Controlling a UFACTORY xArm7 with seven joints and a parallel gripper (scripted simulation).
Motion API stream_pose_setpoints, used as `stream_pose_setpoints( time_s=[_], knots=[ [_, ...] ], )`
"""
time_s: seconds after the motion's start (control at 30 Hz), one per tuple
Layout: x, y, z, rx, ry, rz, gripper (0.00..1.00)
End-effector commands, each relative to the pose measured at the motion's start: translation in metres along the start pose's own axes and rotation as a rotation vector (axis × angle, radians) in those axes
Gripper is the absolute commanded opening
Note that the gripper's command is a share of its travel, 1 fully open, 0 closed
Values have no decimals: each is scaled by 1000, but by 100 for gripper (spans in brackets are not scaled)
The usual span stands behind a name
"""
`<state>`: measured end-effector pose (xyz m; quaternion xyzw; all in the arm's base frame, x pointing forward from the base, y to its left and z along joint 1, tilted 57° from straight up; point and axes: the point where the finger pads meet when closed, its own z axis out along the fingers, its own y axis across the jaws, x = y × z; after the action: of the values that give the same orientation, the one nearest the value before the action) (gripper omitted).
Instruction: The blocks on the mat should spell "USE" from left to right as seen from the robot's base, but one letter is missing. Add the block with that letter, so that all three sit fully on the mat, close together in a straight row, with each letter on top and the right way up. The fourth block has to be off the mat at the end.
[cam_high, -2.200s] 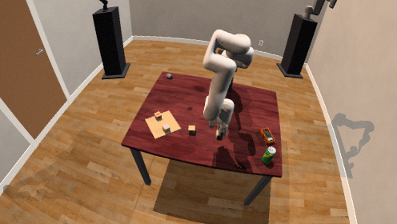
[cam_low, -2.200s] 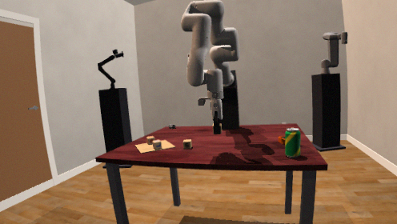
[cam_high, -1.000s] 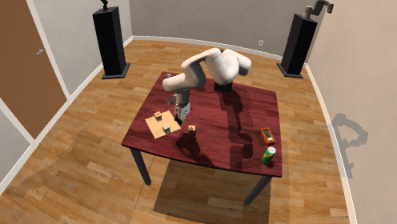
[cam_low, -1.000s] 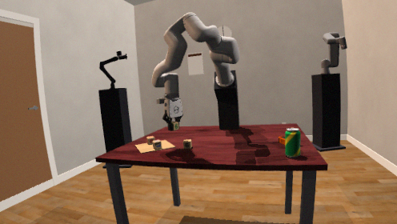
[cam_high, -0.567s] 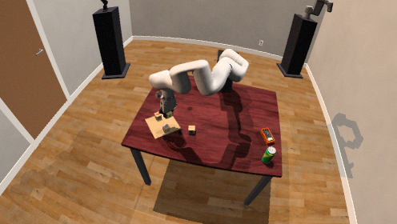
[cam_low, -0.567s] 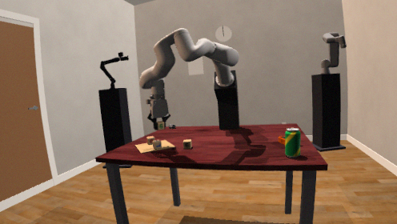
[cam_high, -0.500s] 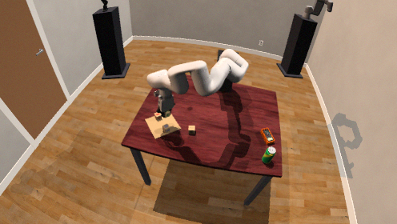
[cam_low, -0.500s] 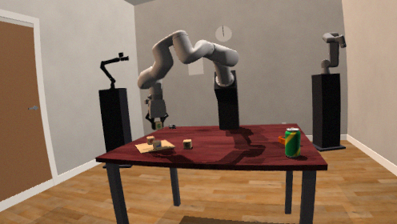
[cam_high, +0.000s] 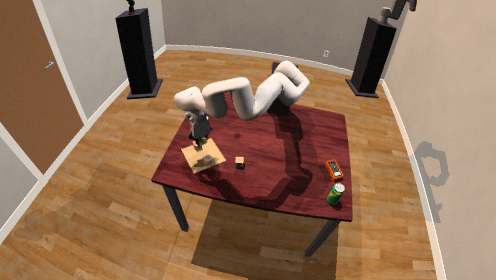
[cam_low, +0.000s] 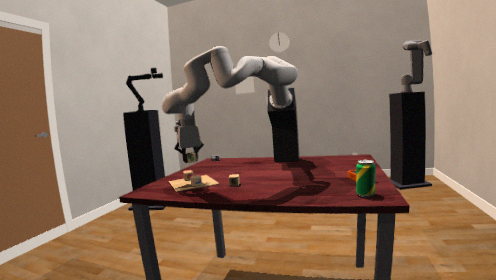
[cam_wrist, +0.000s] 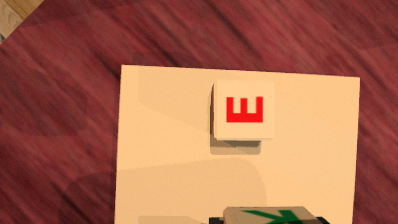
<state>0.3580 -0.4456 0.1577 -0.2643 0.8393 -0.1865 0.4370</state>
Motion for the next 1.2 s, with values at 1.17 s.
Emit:
stream_pose_setpoints(
  time_s=[1.17],
  knots=[
    [2, -3, 93, 1, 1, 1, 41]
  ],
)
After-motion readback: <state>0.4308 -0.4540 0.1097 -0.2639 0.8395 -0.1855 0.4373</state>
